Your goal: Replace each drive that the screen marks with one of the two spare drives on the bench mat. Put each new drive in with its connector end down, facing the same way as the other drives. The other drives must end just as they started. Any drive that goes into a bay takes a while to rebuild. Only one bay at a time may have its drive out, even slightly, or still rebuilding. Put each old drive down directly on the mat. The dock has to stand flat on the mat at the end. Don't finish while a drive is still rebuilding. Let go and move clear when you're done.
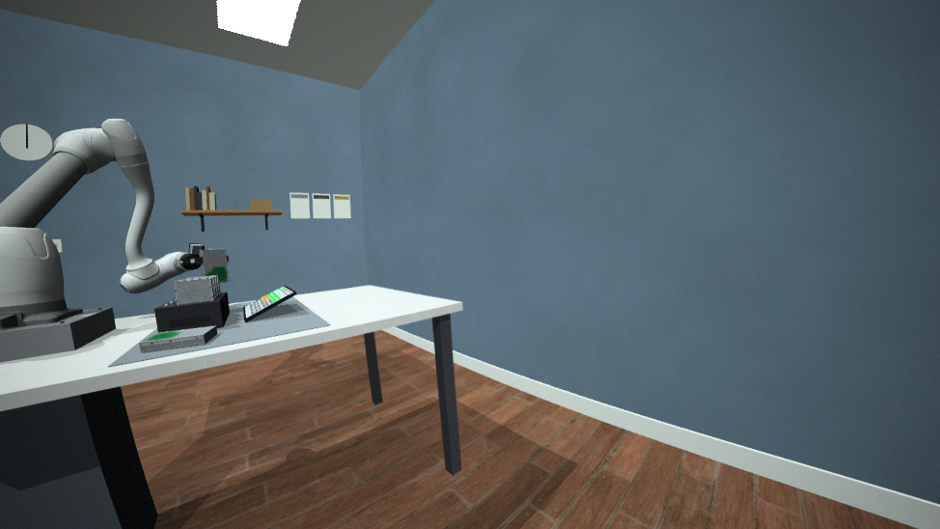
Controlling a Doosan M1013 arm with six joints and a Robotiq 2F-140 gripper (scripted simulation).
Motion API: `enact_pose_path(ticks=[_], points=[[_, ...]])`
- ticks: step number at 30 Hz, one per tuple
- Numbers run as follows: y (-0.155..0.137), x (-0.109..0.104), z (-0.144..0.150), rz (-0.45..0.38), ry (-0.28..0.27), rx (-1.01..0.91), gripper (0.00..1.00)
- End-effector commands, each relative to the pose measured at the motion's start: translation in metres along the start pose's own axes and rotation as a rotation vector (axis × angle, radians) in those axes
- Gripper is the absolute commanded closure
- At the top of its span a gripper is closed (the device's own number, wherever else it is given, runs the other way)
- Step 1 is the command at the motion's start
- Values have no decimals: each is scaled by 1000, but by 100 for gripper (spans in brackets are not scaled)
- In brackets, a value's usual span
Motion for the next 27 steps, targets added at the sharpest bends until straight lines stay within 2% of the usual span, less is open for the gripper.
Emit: enact_pose_path(ticks=[1, 27], points=[[-5, 0, -1, 0, 0, 1, 90], [-45, 0, -11, 0, 0, 1, 90]])
Point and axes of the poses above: the point where the finger pads meet when closed, its own x axis out along the fingers, its own z axis across the jaws, y = z × x, the point moved 8 cm from there along -x, back along the fingers, and after that the axes turned 14 degrees about -x, right-handed, at the moved point
